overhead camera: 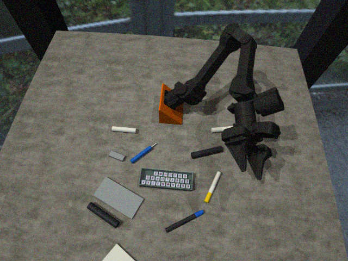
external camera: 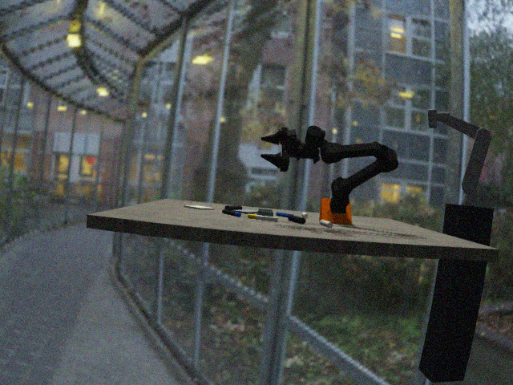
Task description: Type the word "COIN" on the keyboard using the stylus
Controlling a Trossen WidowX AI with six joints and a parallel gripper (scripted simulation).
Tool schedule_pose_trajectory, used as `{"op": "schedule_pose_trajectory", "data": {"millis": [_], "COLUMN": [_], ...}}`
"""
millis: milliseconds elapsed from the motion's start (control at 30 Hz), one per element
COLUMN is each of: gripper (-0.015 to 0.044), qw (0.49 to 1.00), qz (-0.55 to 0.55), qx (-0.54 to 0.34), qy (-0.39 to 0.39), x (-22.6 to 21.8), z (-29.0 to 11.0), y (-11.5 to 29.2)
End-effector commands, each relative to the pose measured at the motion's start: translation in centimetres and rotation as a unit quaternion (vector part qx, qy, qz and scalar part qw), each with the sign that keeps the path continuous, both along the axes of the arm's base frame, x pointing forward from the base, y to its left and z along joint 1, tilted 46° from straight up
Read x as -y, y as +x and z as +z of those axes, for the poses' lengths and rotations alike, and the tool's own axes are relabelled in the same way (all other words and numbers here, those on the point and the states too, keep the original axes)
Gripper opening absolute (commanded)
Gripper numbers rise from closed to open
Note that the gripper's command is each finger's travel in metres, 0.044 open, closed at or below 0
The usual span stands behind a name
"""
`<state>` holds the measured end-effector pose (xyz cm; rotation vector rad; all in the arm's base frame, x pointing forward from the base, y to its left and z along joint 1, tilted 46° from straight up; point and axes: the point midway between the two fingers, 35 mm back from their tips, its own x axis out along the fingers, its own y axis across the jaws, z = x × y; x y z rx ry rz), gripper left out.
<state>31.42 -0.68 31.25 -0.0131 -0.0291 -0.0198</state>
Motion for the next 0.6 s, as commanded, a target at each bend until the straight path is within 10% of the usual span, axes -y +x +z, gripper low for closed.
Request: {"op": "schedule_pose_trajectory", "data": {"millis": [0, 267, 567], "gripper": [0.0414, 0.0204, 0.0000], "qw": [1.000, 0.954, 0.788], "qz": [0.002, 0.098, 0.219], "qx": [-0.006, -0.282, -0.553], "qy": [-0.001, 0.008, 0.156], "x": [0.0, -1.0, -2.4], "z": [-0.2, -11.3, -22.0], "y": [0.2, 3.9, 1.8]}}
